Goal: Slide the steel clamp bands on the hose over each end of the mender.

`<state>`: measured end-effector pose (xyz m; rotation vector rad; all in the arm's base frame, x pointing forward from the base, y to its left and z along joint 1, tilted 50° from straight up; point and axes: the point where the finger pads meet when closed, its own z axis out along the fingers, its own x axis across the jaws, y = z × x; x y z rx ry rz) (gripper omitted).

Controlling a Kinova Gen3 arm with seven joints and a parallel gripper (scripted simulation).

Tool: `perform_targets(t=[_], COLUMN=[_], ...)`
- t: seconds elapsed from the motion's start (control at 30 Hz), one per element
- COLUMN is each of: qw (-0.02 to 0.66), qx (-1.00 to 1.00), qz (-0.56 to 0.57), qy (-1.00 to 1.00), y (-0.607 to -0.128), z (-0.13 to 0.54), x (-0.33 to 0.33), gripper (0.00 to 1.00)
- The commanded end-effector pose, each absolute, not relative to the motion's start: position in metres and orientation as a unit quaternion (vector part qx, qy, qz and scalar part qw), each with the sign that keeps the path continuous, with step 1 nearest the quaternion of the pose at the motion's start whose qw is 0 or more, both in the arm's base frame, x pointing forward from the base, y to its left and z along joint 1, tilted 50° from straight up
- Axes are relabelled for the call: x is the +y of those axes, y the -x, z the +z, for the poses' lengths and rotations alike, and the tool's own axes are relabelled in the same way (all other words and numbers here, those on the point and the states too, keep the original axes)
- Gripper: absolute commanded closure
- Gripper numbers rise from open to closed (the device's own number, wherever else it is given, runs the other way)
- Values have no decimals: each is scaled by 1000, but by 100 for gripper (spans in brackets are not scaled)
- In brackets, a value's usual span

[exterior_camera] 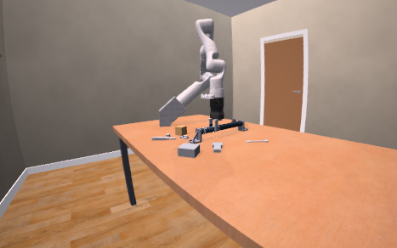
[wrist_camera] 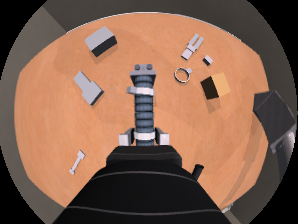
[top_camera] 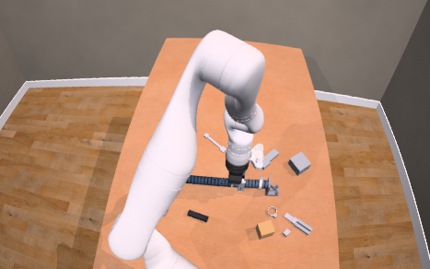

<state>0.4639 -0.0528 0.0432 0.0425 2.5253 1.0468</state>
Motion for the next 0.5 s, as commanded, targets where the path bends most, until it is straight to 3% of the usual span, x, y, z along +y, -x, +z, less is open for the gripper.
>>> perform_targets(t=[0.0,0.47], qw=[203,203], qx=[906,906], qz=[372,372], qy=[-11,-11], y=[-462,-459], z=[50,67], x=[-47,-30], gripper=[25,25])
